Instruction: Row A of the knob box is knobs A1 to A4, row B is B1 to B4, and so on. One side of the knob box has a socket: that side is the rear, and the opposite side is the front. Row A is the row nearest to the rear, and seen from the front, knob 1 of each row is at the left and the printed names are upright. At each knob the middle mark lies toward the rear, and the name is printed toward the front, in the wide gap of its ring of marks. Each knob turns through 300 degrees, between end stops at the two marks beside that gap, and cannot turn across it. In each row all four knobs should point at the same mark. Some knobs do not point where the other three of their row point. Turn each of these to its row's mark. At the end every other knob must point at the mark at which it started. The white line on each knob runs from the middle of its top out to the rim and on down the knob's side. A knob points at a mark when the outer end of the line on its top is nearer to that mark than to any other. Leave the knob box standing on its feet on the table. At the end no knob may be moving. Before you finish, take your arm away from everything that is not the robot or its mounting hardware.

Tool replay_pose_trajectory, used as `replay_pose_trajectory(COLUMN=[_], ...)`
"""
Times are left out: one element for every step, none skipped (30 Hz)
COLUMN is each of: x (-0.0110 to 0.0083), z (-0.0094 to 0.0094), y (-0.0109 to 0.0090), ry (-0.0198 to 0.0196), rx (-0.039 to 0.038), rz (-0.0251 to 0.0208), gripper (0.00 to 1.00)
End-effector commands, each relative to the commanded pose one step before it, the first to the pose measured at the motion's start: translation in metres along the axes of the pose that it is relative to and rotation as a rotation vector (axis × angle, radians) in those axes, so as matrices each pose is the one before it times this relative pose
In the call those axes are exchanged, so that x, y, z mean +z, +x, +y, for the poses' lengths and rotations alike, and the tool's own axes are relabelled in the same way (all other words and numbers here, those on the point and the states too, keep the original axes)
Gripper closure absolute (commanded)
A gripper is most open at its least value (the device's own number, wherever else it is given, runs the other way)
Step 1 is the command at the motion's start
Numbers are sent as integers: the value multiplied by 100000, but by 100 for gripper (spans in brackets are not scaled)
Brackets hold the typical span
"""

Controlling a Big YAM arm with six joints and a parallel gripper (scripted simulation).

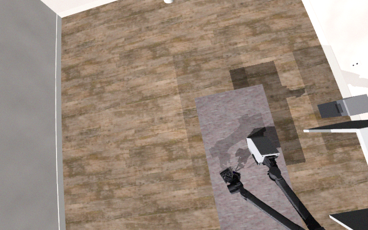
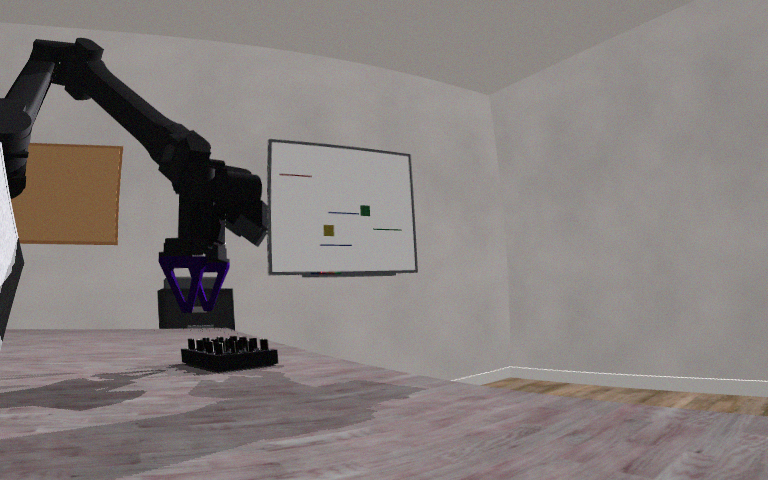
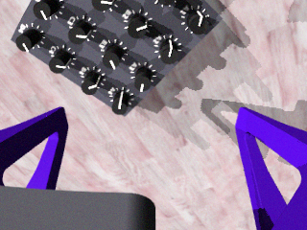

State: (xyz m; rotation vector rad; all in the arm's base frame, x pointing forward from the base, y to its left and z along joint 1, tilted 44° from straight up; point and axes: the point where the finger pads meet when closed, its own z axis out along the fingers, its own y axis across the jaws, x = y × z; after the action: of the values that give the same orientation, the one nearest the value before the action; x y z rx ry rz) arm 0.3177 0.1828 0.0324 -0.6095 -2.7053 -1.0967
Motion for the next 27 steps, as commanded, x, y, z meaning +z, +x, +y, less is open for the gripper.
replay_pose_trajectory(x=[-1355, -84, -100, 0, 0, -163, 2, 33, 13, -49, -76, -90, -76, -25, 26, 42, -8, -80, -96, -82, 0, 0, 92, -48, -25, 19, -2], z=[1071, 115, 124, 0, 0, 202, -70, -111, -137, -8, 105, 187, 132, -1, -113, -174, -109, 56, 124, 149, 0, 0, 187, -97, -116, -95, -30], y=[-1013, -76, -93, 0, 0, -19, 51, 42, 72, 43, -17, -62, -22, 46, 76, 64, 20, -18, -25, -2, 0, 0, 254, 40, -25, -47, -19], ry=[-2335, -218, -259, 0, 0, 6, 91, -35, 245, 211, -123, -427, -200, 132, 258, 282, 165, -88, -244, -286, 0, 0, 3, 436, 181, -88, -40], rx=[15056, 2493, 2624, 0, 0, 6687, 2644, 2634, 2798, 2752, 2587, 2532, 2604, 2725, 2803, 2775, 2725, 2585, 2580, 2578, 0, 0, 2511, 3181, 2319, 1345, 776], rz=[-3794, -202, -241, 0, 0, -40, 70, -6, 140, 112, -69, -214, -121, 50, 129, 126, 50, -51, -90, -75, 0, 0, 167, 70, 2, -24, -12], gripper=[0, 0, 0, 0, 0, 0, 0, 0, 0, 0, 0, 0, 0, 0, 0, 0, 0, 0, 0, 0, 0, 0, 0, 0, 0, 0, 0])
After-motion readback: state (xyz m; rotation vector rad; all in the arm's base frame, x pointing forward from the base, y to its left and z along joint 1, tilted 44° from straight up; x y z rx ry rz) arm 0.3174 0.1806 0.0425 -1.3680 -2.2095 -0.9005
